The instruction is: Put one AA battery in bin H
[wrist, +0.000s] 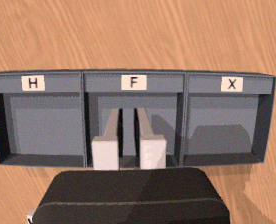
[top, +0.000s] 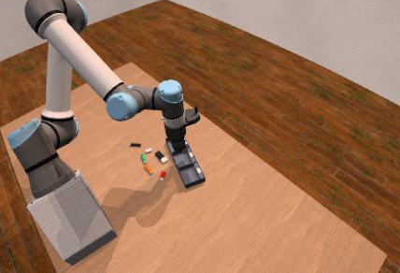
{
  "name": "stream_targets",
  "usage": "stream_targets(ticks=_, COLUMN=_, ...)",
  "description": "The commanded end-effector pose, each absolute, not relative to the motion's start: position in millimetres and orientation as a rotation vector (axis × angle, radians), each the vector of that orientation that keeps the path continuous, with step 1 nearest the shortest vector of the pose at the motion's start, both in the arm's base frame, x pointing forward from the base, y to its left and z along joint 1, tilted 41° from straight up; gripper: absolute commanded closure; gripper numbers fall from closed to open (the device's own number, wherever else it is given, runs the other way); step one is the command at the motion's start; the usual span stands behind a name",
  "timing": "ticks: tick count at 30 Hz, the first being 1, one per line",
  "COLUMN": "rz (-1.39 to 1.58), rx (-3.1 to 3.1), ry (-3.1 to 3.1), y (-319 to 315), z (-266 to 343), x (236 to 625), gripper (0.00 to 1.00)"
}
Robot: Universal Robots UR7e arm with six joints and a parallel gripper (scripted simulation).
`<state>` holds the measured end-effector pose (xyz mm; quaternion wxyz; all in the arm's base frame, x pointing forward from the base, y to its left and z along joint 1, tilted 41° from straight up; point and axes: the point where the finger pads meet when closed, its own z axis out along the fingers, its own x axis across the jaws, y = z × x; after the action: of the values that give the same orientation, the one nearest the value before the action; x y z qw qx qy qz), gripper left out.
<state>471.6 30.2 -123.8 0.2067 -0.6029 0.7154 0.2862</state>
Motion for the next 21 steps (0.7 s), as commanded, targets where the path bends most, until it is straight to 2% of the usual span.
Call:
stream_targets(ticks=1, rz=0.797, rx=-1.679, ry=1.993, y=38, z=-133, x=471, gripper=0.69)
stream_targets(ticks=21, rz=0.797, rx=-1.679, ry=1.993, y=56, z=-153, x=470, gripper=0.69)
